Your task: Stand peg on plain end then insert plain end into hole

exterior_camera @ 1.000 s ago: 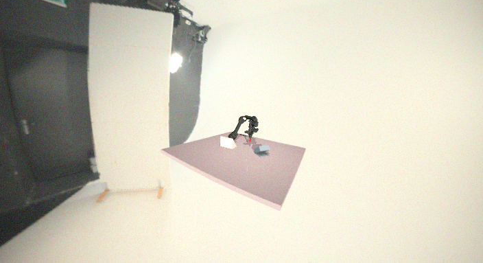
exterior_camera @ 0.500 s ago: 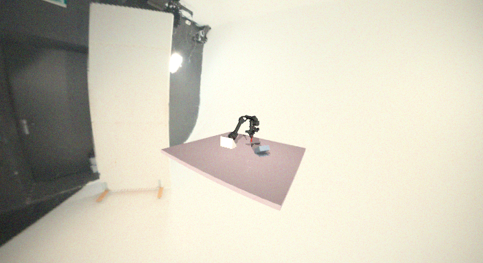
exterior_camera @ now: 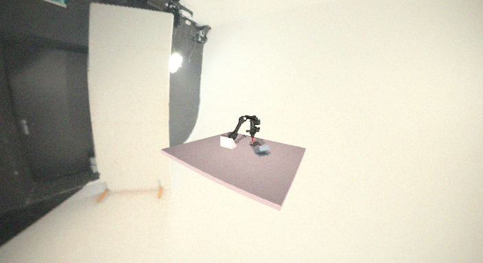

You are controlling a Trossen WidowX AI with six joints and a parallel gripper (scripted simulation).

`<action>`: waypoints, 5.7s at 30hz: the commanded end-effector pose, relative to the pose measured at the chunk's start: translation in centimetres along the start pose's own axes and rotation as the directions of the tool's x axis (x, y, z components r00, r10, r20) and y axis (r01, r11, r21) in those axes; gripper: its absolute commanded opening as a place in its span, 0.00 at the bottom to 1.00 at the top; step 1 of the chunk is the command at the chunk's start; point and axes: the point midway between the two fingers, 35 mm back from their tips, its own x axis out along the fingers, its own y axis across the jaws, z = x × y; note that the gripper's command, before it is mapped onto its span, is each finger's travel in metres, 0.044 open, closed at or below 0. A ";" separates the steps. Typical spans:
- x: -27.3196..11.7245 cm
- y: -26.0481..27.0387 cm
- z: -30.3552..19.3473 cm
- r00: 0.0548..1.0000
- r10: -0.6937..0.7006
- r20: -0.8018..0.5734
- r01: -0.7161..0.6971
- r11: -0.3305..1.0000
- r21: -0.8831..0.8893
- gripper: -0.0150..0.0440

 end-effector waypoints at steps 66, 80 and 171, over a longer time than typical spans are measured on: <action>1.3 -0.6 10.1 0.935 -0.076 0.347 -0.018 0.966 0.260 0.25; 2.6 -0.6 10.8 0.930 -0.075 0.358 -0.020 0.966 0.256 0.25; 6.9 -1.1 12.5 0.929 -0.069 0.365 -0.025 0.969 0.246 0.25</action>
